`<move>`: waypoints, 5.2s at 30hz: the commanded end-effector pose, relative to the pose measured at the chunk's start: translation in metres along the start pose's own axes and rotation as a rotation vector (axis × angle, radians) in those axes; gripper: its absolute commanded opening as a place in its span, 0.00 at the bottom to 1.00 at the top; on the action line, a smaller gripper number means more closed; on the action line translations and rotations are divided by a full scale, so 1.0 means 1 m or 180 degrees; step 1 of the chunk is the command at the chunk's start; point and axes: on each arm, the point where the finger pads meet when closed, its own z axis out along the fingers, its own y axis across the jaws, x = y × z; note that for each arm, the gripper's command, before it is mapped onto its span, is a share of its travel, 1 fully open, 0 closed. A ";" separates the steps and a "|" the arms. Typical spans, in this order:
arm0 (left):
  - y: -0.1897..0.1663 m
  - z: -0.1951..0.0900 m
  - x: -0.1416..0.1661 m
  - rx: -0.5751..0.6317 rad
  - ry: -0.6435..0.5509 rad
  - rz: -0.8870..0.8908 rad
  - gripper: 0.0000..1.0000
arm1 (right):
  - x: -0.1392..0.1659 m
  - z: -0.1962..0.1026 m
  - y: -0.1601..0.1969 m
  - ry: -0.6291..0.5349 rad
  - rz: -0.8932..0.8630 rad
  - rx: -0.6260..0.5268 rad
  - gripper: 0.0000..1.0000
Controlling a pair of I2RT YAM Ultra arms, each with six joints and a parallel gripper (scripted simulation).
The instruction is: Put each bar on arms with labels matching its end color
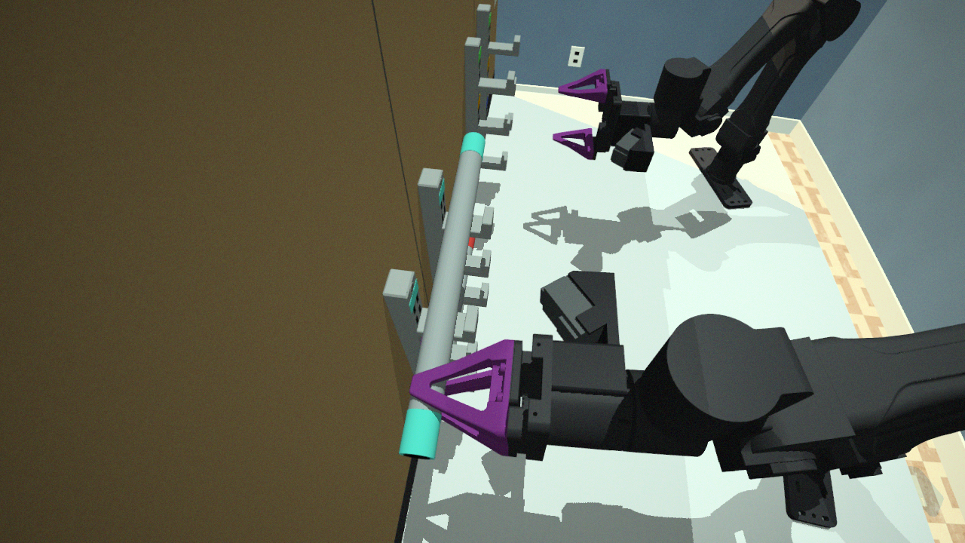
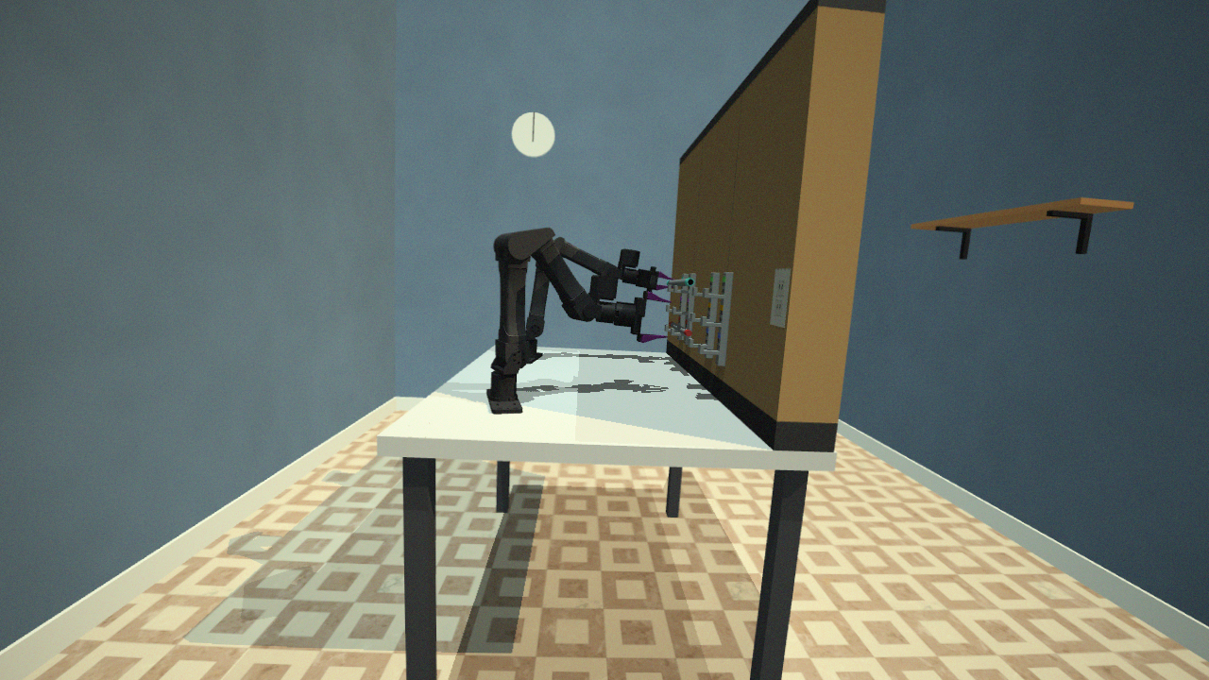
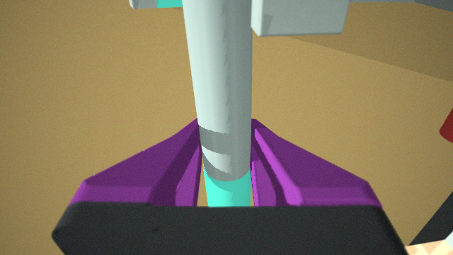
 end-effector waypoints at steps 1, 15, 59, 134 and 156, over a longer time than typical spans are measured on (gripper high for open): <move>0.038 -0.009 -0.006 -0.0353 -0.0022 -0.0055 0.00 | 0.006 -0.003 -0.023 0.0018 0.0153 0.0199 1.00; 0.034 -0.008 -0.006 -0.0353 -0.0022 -0.0055 0.00 | 0.006 -0.003 -0.023 0.0018 0.0153 0.0199 1.00; 0.020 -0.007 -0.006 -0.0347 -0.0022 -0.0056 0.00 | 0.006 -0.003 -0.023 0.0018 0.0153 0.0199 1.00; 0.006 -0.005 -0.006 -0.0346 -0.0022 -0.0056 0.00 | 0.006 -0.003 -0.023 0.0017 0.0153 0.0199 1.00; 0.002 -0.005 -0.006 -0.0346 -0.0022 -0.0056 0.00 | 0.006 -0.003 -0.023 0.0017 0.0153 0.0199 1.00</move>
